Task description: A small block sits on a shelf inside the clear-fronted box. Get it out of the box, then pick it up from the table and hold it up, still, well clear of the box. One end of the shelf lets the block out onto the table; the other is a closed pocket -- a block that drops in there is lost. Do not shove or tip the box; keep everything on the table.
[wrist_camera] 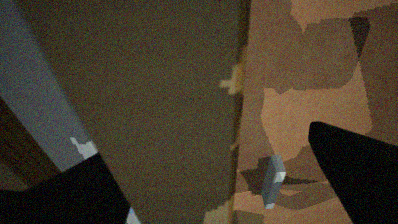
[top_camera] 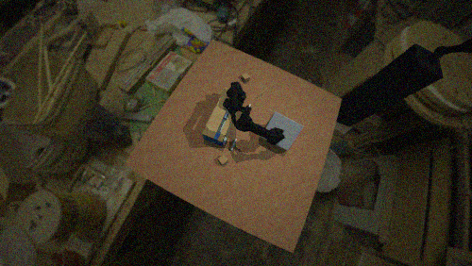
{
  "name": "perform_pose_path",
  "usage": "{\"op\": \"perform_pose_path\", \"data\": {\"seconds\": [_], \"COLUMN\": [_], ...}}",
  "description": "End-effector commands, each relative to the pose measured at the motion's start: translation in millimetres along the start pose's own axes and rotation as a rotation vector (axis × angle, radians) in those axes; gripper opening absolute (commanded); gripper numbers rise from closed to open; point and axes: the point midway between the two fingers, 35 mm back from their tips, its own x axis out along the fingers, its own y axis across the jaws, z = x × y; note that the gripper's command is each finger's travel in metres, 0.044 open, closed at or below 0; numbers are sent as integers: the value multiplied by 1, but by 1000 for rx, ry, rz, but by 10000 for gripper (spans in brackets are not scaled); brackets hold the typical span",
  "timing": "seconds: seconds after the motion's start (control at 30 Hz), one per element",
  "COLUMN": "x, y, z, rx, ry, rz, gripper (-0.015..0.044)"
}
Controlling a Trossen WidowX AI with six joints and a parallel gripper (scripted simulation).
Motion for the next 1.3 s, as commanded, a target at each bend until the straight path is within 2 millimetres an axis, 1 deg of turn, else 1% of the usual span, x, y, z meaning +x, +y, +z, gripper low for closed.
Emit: {"op": "perform_pose_path", "data": {"seconds": [0.0,0.03,0.1,1.27], "x": [9,1,1,20], "y": [-2,0,0,0], "z": [1,0,0,-48], "rx": [12,0,0,2], "ry": [10,1,1,4], "rz": [-1,0,0,-1], "gripper": [400,400,400,400]}}
